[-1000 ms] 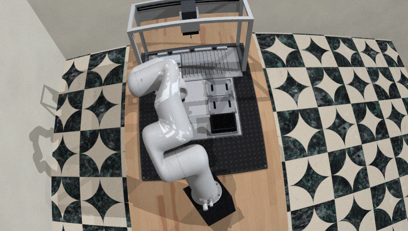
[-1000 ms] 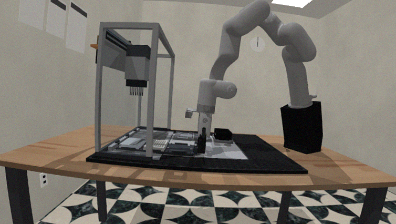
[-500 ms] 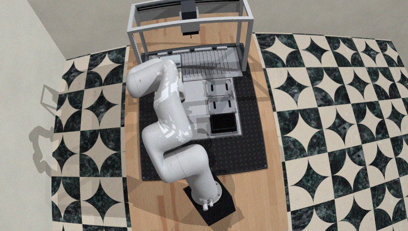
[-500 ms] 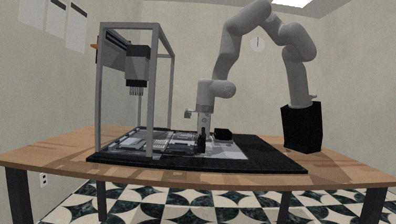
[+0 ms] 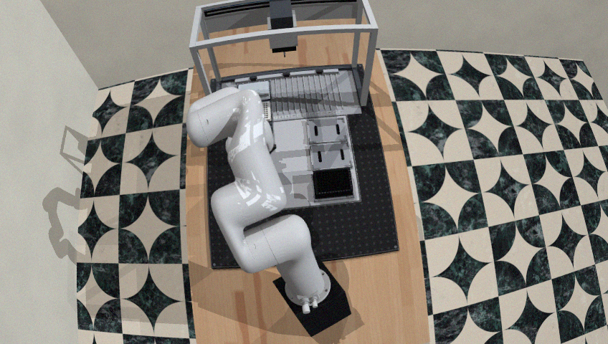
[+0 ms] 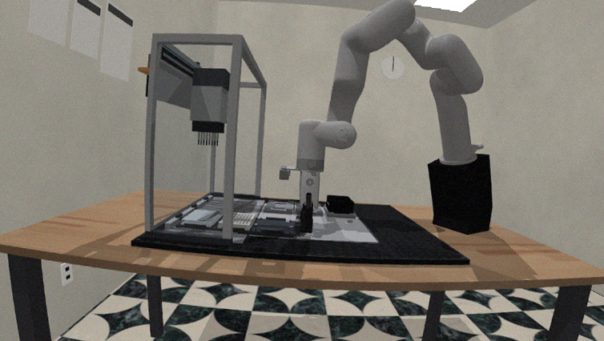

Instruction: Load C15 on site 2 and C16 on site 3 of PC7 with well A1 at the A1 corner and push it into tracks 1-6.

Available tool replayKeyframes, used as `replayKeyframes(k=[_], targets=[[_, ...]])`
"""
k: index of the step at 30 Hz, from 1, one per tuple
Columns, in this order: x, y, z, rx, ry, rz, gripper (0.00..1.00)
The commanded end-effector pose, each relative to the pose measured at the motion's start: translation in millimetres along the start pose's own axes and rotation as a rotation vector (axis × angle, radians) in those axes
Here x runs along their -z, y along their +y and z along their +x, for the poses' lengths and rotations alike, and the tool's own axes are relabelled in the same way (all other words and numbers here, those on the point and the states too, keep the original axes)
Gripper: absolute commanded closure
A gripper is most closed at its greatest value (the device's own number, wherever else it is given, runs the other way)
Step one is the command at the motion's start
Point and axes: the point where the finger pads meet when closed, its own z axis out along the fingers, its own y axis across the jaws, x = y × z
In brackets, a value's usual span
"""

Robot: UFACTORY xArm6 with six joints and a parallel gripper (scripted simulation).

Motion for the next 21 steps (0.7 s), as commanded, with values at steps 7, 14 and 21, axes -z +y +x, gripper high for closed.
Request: replayKeyframes(k=[7, 14, 21], targets=[[1.0, -0.1, 5.2, 0.002, 0.002, 0.026, 0.18], [1.0, -0.1, 7.2, 0.002, 0.002, 0.026, 0.18], [1.1, -0.1, 9.2, 0.002, 0.002, 0.026, 0.18]])
